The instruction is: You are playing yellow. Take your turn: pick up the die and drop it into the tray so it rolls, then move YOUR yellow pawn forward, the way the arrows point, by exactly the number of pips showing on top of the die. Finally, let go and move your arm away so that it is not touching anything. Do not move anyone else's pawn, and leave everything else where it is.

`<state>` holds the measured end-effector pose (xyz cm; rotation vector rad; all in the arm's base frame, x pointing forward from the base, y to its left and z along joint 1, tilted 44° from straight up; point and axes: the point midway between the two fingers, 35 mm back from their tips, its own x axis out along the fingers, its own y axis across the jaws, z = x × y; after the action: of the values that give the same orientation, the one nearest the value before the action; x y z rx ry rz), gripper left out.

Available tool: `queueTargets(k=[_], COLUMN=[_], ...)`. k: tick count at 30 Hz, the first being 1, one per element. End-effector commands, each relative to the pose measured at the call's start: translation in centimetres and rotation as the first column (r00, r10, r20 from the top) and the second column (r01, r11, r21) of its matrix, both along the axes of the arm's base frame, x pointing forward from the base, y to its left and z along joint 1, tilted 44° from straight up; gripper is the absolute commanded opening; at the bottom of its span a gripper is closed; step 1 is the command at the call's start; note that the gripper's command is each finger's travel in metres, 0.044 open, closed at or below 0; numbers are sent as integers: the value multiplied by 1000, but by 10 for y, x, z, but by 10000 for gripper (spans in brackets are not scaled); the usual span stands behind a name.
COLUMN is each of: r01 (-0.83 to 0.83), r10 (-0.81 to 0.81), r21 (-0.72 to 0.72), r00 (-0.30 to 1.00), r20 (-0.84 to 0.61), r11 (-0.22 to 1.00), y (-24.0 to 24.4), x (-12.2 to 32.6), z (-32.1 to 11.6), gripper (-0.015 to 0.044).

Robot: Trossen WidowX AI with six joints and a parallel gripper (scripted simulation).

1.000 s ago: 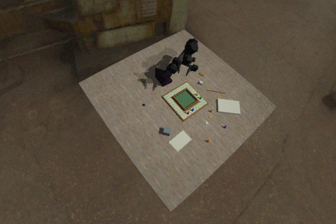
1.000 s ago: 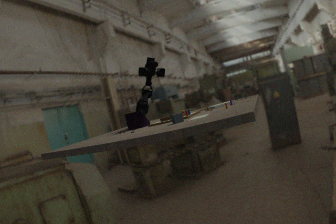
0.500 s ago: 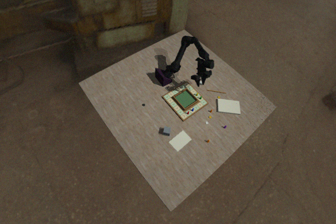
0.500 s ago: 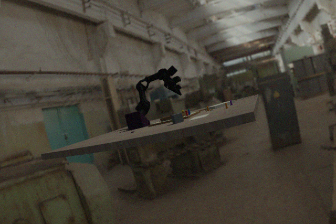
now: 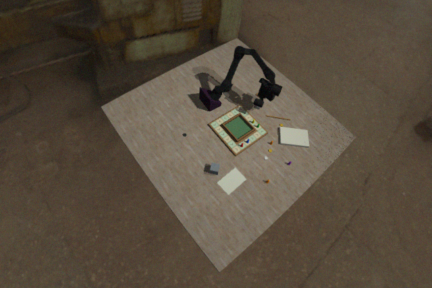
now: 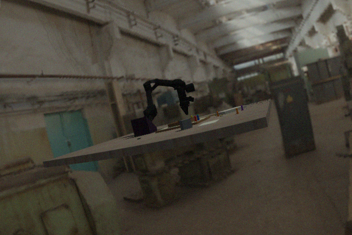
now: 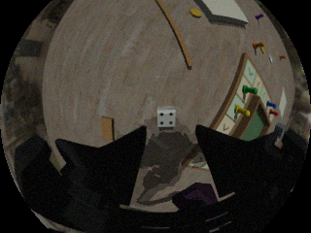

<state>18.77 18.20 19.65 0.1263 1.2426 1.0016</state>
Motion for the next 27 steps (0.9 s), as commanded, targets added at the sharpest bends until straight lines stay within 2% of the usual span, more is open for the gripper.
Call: queueTargets(k=[1,27], r01=[-16,-16], r10=[16,16], r21=[6,8], r00=[1000,1000], r20=[3,3], r11=[1000,1000], y=[3,34], x=[-1,-3], z=[2,-30], gripper=[275,275])
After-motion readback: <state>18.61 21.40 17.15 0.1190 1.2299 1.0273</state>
